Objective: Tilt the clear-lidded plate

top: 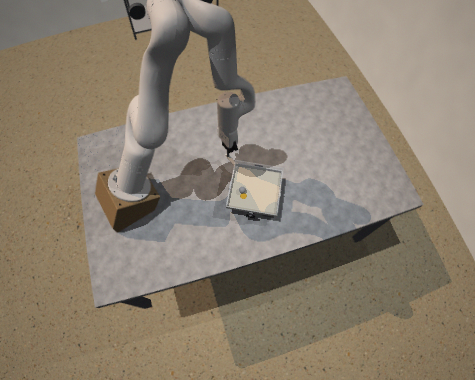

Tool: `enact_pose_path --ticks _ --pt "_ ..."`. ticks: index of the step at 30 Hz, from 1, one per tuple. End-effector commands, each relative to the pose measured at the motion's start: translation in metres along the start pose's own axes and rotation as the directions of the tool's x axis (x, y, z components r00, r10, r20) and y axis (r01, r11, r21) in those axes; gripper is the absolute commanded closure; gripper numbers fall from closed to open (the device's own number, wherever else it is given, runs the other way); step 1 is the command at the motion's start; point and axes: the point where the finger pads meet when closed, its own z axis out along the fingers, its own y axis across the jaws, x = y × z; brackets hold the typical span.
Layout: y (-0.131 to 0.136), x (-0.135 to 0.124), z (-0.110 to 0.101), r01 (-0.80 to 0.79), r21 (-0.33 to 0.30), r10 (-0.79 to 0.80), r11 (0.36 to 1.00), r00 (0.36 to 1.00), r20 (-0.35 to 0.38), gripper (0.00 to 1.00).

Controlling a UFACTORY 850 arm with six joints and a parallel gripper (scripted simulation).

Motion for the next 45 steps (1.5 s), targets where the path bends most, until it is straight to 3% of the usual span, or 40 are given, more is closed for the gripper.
enact_pose_path --ticks 1,45 --pt "0.0007 0.0027 -0.0011 0.000 -0.002 0.000 1.000 1.000 -0.004 1.00" --pt "-0.0008 -0.0007 0.0023 0.000 -0.002 0.000 1.000 1.000 -0.004 1.00"
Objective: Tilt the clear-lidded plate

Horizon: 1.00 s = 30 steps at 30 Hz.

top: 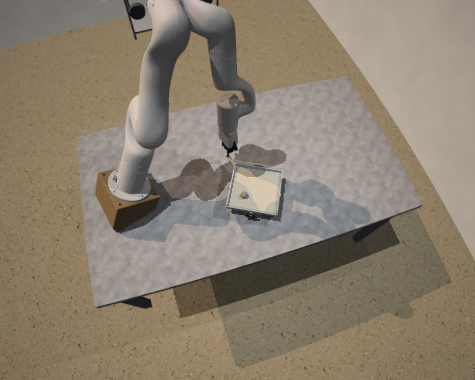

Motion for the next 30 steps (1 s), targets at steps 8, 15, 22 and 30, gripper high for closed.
enact_pose_path --ticks 8,15,22,30 --pt "0.0001 -0.0001 0.0001 0.000 -0.001 0.000 1.000 1.000 0.000 1.00" --pt "-0.0004 -0.0003 0.0014 0.000 -0.001 0.000 1.000 1.000 0.000 1.00" --pt "-0.0006 0.0000 0.0018 0.000 -0.001 0.000 1.000 1.000 0.000 1.00" --pt "-0.0001 0.0015 0.0006 0.000 -0.001 0.000 1.000 1.000 0.000 1.00"
